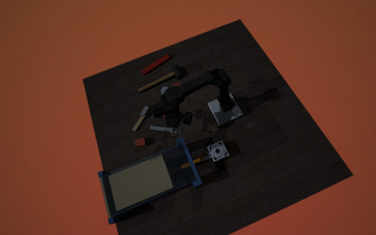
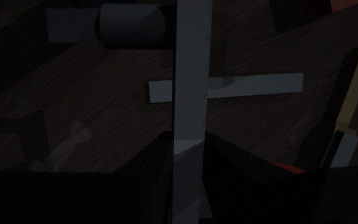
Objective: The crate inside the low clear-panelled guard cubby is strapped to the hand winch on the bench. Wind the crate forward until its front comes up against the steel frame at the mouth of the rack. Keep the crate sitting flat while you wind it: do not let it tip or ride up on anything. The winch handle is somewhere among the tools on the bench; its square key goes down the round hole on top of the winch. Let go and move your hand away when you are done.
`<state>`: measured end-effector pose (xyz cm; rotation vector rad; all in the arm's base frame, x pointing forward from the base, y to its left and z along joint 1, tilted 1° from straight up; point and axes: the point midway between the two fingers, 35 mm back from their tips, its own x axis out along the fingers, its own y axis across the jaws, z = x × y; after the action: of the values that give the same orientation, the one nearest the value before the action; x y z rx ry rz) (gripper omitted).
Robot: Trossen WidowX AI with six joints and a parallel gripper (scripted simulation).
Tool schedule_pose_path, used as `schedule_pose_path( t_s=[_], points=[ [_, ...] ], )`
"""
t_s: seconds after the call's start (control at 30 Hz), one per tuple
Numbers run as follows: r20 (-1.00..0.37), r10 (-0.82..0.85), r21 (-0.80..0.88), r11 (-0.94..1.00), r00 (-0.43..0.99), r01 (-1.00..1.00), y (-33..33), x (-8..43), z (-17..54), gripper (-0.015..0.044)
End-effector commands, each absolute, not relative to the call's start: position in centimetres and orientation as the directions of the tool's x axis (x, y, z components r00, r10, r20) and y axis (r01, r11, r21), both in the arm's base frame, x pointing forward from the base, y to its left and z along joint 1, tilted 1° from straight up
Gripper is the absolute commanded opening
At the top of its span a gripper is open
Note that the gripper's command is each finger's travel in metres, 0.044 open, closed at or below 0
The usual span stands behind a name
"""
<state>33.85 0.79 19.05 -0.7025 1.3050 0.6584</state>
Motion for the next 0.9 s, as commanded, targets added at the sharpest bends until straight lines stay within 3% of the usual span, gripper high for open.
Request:
schedule_pose_path(
  t_s=[0.0,0.47,0.87],
  points=[
    [-0.985,0.056,-0.113,0.504,0.163,-0.856,3.0,33.5,19.5,0.0000],
    [-0.985,0.073,-0.159,-0.031,0.157,-0.987,10.0,30.6,19.9,0.0000],
    [-0.987,0.090,-0.163,-0.528,0.136,-0.833,15.4,28.0,19.8,0.0000]
  ],
)
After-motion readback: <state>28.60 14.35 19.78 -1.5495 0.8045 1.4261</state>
